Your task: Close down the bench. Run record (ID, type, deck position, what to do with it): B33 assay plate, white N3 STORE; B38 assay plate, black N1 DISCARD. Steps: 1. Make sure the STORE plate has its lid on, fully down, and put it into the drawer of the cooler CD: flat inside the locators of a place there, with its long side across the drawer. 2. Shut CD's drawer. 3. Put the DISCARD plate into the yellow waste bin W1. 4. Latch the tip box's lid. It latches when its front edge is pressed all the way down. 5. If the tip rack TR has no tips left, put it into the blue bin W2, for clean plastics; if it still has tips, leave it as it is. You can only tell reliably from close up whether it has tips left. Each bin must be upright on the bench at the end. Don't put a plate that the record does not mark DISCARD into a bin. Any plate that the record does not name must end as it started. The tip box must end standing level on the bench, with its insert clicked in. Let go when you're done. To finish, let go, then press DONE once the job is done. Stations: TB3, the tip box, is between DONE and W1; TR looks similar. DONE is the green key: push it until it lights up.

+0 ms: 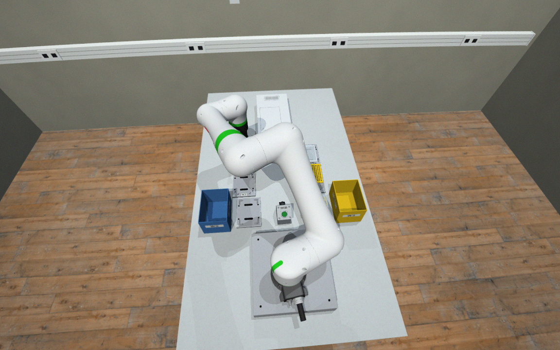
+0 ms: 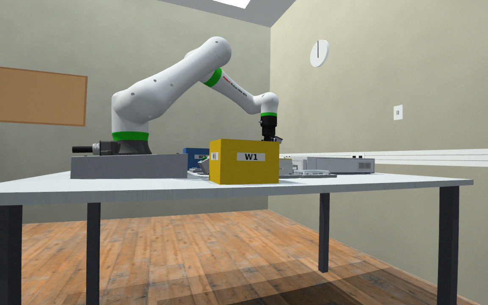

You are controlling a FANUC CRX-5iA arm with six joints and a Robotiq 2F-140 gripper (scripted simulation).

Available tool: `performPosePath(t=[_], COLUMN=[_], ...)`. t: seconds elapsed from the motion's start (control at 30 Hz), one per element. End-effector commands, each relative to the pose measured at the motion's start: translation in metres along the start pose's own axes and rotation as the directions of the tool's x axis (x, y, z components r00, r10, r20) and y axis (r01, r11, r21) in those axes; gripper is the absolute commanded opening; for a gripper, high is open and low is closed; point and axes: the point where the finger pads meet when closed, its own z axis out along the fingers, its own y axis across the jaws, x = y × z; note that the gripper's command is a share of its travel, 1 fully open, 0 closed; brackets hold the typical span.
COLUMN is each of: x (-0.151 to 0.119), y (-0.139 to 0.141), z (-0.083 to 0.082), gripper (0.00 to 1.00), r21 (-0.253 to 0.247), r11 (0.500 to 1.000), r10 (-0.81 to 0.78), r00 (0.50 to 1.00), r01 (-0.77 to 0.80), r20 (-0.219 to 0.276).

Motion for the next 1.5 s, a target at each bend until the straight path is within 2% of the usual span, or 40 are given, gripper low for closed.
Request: performPosePath(t=[0.0,0.6,0.63,1.47], x=[0.0007,0.0007,0.0007,0.0007], y=[-0.0001,-0.0001,-0.0001,-0.0001], z=[-0.0019,-0.0029,-0.0029,-0.0045], gripper=[0.66,0.59,0.1,0.1], r21=[0.0,0.0,0.0,0.0], r11=[1.0,1.0,1.0,1.0], r10=[0.0,0.0,0.0,0.0], r00=[1.0,1.0,1.0,1.0], r01=[0.0,0.0,0.0,0.0], r20=[-0.002,-0.002,-0.002,-0.002])
